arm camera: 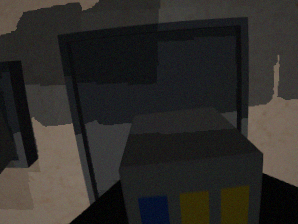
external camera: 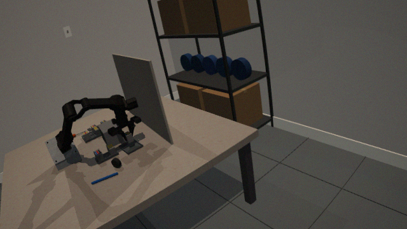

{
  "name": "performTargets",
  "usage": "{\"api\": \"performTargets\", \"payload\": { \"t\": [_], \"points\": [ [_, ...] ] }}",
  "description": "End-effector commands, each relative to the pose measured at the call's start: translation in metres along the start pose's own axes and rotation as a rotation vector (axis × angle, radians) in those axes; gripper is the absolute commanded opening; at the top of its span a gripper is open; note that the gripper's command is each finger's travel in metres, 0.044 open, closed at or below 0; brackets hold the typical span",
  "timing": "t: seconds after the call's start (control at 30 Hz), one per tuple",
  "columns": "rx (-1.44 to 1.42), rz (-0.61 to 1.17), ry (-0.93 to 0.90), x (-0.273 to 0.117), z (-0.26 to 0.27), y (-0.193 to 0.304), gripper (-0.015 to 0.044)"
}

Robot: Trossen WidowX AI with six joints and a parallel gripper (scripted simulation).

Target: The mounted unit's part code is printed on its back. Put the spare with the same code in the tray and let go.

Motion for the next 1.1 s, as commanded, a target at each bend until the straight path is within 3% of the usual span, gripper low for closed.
{"api": "performTargets", "payload": {
  "t": [0.0,0.83,1.07],
  "points": [
    [-0.006,-0.005,0.002,0.003,0.0,-0.001,0.0],
    [-0.005,-0.002,0.0,0.024,0.005,0.0,0.0],
    [0.001,0.003,-0.003,0.022,0.005,0.001,0.0184]
  ]
}}
Point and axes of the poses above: the point midway between the two fingers, 35 mm back from their tips, its own x axis out along the fingers, its own z axis across the jaws, y = z × x, the point moved 5 cm from there along -x, back along the fingers, and after that the axes turned 9 degrees about -x, right-handed, at the moved point
